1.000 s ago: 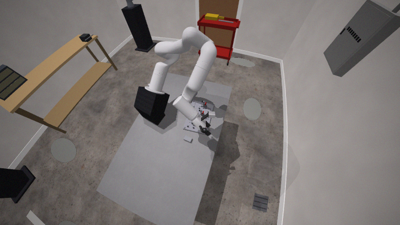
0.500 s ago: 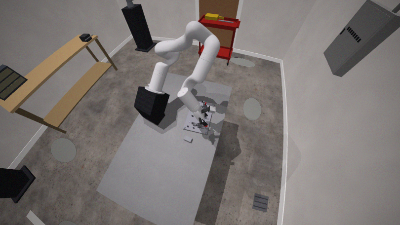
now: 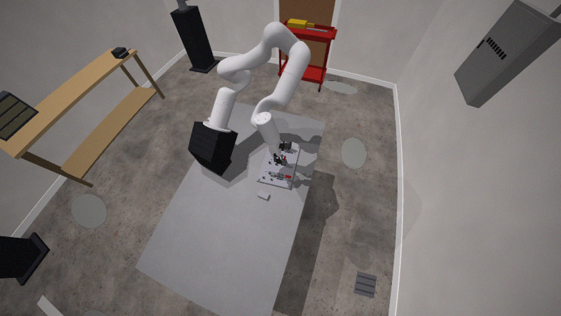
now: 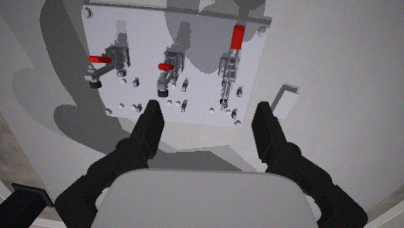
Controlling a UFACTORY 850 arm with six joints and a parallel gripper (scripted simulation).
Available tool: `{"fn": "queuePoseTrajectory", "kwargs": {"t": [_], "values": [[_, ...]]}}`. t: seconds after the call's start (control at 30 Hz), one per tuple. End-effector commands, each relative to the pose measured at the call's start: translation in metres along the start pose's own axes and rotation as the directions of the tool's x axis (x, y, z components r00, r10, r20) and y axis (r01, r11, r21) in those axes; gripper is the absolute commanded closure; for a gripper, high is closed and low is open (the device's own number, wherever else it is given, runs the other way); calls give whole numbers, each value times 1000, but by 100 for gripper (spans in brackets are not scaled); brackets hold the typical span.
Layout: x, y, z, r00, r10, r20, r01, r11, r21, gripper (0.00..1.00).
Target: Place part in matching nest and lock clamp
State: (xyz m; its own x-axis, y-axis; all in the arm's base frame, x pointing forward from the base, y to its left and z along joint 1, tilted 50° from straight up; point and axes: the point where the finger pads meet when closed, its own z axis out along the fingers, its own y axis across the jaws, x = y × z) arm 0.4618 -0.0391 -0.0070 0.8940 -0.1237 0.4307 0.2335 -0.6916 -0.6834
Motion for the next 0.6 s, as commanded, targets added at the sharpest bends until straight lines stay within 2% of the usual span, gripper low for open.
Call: {"fn": "queuePoseTrajectory", "kwargs": {"t": [0.0,0.07,0.13,0.2,0.3,0.57], "values": [[-32,-41,-8,986,70,150,-75,997,31,0],[-32,-41,-8,986,70,150,-75,997,31,0],[-47,-56,-13,973,95,211,-103,994,27,0],[-47,-56,-13,973,95,211,-103,994,27,0],[-59,-67,-17,960,113,257,-122,992,20,0],[-61,-69,-18,958,116,264,-125,992,19,0]]}}
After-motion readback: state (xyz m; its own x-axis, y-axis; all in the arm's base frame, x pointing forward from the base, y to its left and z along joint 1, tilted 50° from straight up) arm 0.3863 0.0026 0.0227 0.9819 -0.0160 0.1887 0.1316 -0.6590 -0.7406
